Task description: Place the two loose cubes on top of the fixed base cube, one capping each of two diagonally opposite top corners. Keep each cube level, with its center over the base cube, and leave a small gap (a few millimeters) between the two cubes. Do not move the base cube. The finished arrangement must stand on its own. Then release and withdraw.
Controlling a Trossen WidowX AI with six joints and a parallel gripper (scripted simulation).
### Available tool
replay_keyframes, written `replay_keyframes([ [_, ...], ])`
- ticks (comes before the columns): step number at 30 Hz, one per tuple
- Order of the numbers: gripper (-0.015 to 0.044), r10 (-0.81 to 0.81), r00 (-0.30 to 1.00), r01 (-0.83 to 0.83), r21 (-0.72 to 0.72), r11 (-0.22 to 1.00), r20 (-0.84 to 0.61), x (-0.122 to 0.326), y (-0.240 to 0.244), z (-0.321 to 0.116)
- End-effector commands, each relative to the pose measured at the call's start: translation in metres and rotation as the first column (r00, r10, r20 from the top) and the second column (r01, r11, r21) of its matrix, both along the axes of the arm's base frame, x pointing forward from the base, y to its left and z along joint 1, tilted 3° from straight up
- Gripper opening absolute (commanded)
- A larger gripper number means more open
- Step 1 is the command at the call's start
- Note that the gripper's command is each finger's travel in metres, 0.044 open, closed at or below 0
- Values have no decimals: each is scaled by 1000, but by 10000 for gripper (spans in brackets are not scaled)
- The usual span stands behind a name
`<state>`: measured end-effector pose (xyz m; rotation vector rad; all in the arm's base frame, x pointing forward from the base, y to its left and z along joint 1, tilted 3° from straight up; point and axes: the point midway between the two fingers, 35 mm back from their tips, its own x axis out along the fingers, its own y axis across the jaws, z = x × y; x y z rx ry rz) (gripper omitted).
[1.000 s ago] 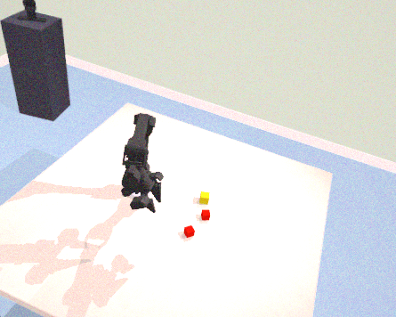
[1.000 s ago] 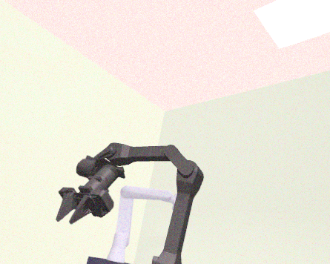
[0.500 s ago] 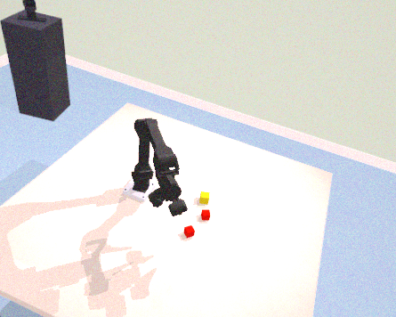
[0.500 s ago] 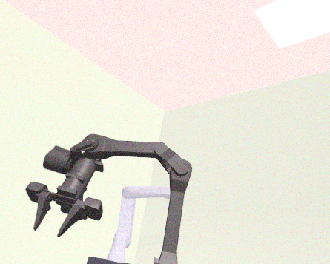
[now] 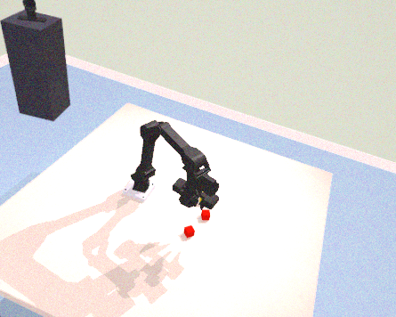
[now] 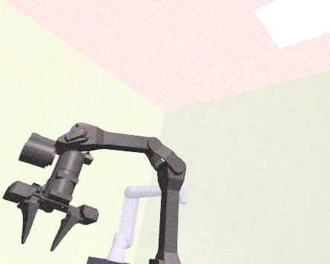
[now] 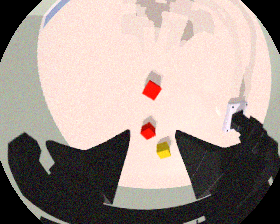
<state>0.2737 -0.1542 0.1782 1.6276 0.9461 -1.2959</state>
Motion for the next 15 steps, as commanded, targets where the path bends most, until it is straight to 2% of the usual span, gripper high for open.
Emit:
replay_keyframes([
  [1, 265, 149, 988, -150, -41, 988, -34, 14, 18, -5],
  [6, 265, 348, 933, -356, -85, 931, -93, 31, 47, -14],
  [12, 265, 562, 809, -584, -124, 802, -171, 48, 85, -24],
  [15, 265, 609, 770, -635, -131, 761, -191, 51, 94, -26],
])
